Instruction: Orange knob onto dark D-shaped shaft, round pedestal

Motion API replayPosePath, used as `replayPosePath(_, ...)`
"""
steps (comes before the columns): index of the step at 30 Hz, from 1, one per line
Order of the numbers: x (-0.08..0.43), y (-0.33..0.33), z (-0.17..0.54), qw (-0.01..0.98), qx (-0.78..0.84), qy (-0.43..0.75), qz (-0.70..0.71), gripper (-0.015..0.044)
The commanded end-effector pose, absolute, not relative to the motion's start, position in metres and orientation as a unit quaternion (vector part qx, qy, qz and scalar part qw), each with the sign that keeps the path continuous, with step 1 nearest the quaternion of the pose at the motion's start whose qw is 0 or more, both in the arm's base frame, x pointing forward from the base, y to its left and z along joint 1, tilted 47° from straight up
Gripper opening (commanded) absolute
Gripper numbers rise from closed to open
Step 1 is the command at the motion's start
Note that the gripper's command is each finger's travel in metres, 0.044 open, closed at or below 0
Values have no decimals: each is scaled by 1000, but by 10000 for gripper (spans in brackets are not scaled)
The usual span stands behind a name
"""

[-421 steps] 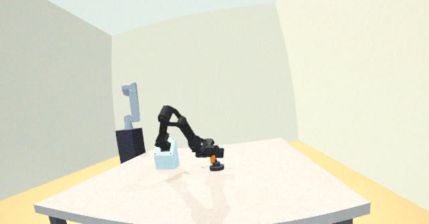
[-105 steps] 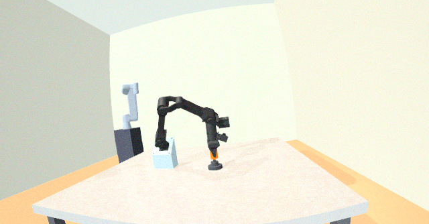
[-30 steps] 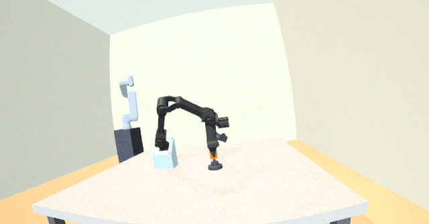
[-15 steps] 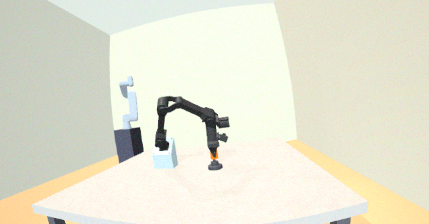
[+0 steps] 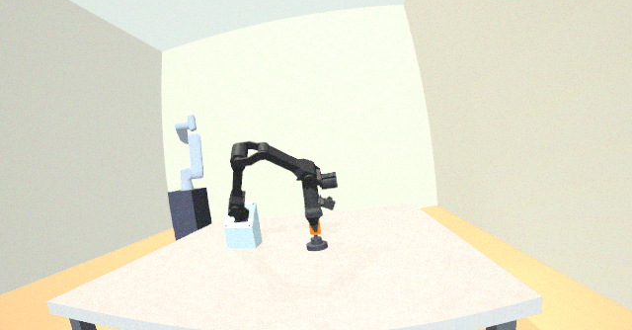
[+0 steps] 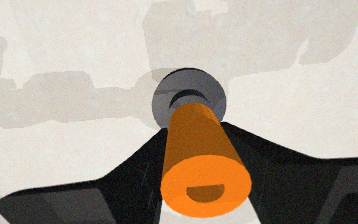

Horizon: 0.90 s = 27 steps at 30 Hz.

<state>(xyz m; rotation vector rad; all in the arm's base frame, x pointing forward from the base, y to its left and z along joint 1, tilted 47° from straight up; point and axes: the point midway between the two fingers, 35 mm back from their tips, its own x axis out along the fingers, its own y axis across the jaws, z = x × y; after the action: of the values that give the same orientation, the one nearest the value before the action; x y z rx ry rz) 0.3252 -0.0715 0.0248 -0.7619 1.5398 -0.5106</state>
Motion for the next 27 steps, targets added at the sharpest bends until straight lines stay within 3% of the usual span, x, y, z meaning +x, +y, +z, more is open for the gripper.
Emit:
replayPosePath(1, 321, -72, 25, 622, -334, 673, -221, 0)
replayPosePath(27, 322, -69, 28, 584, -397, 692, -149, 0)
